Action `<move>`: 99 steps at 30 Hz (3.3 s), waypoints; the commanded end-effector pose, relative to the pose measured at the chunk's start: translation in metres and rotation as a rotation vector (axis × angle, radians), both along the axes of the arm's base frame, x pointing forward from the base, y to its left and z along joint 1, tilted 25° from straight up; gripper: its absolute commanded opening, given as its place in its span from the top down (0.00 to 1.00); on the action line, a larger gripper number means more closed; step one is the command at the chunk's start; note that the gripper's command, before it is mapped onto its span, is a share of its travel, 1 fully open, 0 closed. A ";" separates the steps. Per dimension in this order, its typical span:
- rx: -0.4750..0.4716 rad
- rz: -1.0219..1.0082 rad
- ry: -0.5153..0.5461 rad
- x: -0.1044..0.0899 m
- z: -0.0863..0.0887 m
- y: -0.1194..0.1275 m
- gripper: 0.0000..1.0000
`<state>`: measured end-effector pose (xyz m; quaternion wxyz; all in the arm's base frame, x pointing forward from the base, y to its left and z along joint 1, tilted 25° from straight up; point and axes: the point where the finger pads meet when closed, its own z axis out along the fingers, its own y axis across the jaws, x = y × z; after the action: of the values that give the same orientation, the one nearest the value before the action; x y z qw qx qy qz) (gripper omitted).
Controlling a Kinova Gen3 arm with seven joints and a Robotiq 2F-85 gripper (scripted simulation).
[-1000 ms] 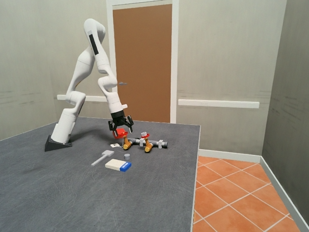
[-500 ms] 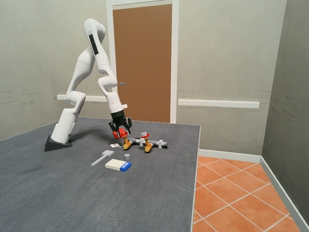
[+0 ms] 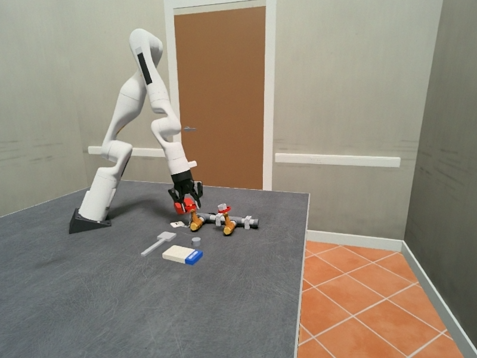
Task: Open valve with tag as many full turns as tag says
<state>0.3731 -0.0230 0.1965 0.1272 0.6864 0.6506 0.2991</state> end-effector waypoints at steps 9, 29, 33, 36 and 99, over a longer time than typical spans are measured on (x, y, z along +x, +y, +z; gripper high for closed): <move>-0.003 0.004 -0.002 0.000 0.000 0.000 0.45; -0.084 0.114 -0.032 0.000 0.000 0.000 0.45; -0.122 0.167 -0.046 0.000 0.000 0.000 0.45; -0.156 0.213 -0.058 0.000 0.000 0.000 0.45; -1.239 1.696 -0.461 0.000 0.000 0.000 0.45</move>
<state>0.3731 -0.0230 0.1964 0.3218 -0.2172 0.9207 0.0396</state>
